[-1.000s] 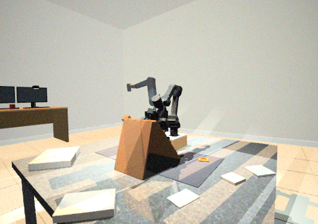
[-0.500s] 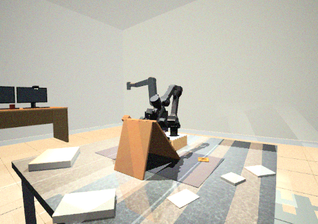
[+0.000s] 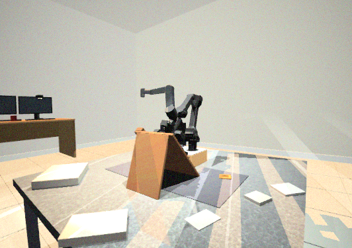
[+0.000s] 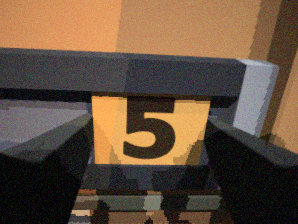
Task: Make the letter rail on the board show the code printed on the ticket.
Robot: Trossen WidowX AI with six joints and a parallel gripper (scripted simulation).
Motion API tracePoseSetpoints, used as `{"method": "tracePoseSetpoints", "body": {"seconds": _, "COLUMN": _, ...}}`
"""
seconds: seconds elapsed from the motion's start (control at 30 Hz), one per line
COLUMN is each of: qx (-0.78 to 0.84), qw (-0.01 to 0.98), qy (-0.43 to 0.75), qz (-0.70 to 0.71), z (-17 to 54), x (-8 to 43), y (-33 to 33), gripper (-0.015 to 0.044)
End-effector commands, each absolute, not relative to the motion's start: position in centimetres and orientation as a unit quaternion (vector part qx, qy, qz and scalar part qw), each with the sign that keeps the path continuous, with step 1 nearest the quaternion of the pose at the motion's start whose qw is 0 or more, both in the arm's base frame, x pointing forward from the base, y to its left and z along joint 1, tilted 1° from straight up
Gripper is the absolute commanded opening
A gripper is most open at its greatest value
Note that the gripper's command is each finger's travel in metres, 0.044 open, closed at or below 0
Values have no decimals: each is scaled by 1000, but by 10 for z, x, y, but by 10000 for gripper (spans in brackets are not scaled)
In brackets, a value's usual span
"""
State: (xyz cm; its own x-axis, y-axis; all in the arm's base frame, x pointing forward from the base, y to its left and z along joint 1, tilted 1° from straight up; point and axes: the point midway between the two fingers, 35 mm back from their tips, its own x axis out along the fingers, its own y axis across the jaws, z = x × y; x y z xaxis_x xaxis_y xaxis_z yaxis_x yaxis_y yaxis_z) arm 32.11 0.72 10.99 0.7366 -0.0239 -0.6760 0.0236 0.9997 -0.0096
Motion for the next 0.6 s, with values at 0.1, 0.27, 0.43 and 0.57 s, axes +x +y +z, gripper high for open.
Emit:
{"method": "tracePoseSetpoints", "body": {"seconds": 0.1, "qx": 0, "qw": 932, "qy": 363, "qz": -13, "z": 110, "x": 321, "y": 6, "gripper": 26}}
{"method": "tracePoseSetpoints", "body": {"seconds": 0.27, "qx": 0, "qw": 932, "qy": 363, "qz": -13, "z": 110, "x": 321, "y": 6, "gripper": 158}}
{"method": "tracePoseSetpoints", "body": {"seconds": 0.43, "qx": 0, "qw": 932, "qy": 361, "qz": -11, "z": 113, "x": 318, "y": 6, "gripper": 289}}
{"method": "tracePoseSetpoints", "body": {"seconds": 0.57, "qx": 0, "qw": 932, "qy": 361, "qz": -11, "z": 117, "x": 314, "y": 6, "gripper": 295}}
